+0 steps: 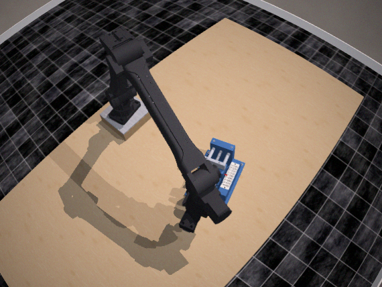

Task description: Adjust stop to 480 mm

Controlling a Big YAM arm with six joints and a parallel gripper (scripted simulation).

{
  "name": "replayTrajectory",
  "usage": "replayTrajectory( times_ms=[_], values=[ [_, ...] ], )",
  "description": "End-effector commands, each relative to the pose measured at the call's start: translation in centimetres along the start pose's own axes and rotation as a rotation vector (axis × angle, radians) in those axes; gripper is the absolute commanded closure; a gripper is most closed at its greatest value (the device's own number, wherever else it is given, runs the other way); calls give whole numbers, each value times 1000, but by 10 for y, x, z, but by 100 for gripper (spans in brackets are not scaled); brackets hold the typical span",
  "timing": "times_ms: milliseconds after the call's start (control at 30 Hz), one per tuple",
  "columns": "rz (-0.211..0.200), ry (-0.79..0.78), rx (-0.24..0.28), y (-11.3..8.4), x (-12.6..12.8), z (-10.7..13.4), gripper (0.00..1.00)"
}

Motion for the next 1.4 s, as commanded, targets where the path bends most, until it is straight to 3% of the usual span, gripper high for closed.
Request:
replayTrajectory(
  times_ms=[0,267,400,500,567,600,767,833,1067,1367],
  values=[
    [-103,-4,-78,-66,25,-5,94],
    [-103,-4,-78,-72,21,-4,94],
    [-101,-16,-80,-80,8,-6,94],
    [-60,-8,-41,-65,-12,3,94],
    [-60,-8,-41,-65,-12,3,94],
    [-101,-16,-80,-88,3,-1,94],
    [-109,-16,-87,-89,2,-2,94],
    [-77,-13,-57,-67,-13,4,94],
    [-64,-4,-48,-60,-35,6,94],
    [-59,-6,-44,-59,-36,8,94]
  ],
)
Point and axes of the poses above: the point where the finger pads meet when closed, its own y axis out along the fingers, its own x axis across the jaws, z = x × y, the point moved 10 cm from there along -y, back along the fingers, and after that the axes turned 13 degrees about -y, right-handed, at the moved point
